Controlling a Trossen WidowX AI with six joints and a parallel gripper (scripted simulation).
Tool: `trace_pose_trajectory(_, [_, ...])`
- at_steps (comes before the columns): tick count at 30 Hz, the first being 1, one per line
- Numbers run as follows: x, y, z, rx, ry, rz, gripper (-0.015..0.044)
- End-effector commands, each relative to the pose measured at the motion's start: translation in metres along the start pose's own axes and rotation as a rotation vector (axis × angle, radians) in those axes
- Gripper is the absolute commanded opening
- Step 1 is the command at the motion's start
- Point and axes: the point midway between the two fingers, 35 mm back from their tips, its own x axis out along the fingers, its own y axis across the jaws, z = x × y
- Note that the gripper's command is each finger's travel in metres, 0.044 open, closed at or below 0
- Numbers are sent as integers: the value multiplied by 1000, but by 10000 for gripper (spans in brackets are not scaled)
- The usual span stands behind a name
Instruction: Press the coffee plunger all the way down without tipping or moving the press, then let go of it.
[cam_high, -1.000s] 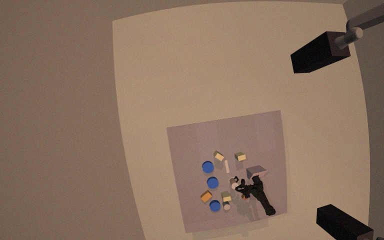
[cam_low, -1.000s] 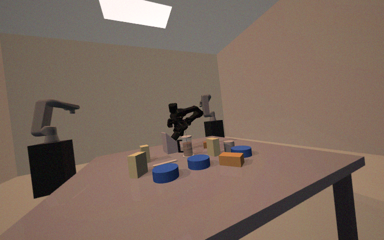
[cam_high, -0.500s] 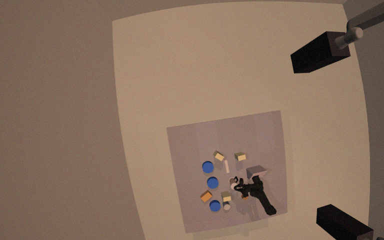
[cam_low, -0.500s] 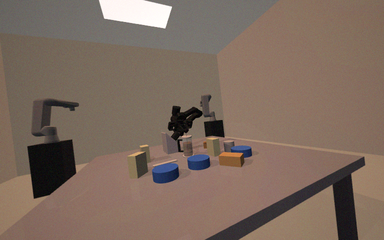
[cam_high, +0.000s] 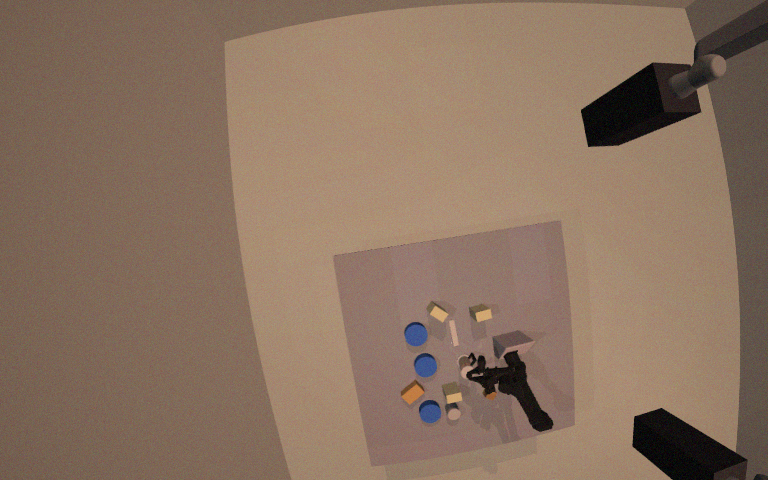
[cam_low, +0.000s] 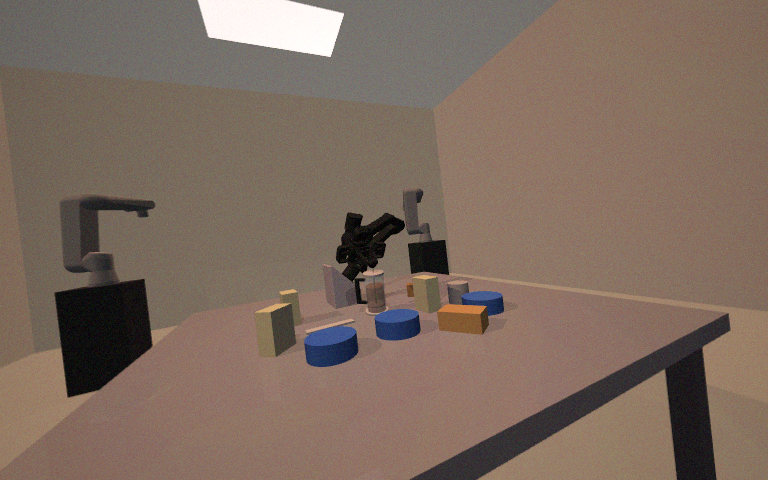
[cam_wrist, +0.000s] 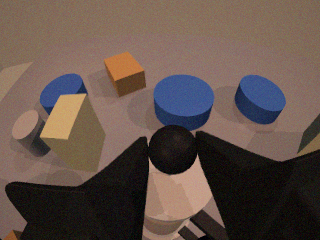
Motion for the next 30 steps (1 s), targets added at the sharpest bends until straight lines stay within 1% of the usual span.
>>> trace_pose_trajectory(1, [2,0,-3,20,12,5,124])
trace_pose_trajectory(23, [2,-1,0,6,2,3,124])
trace_pose_trajectory(30, [2,-1,0,6,2,3,308])
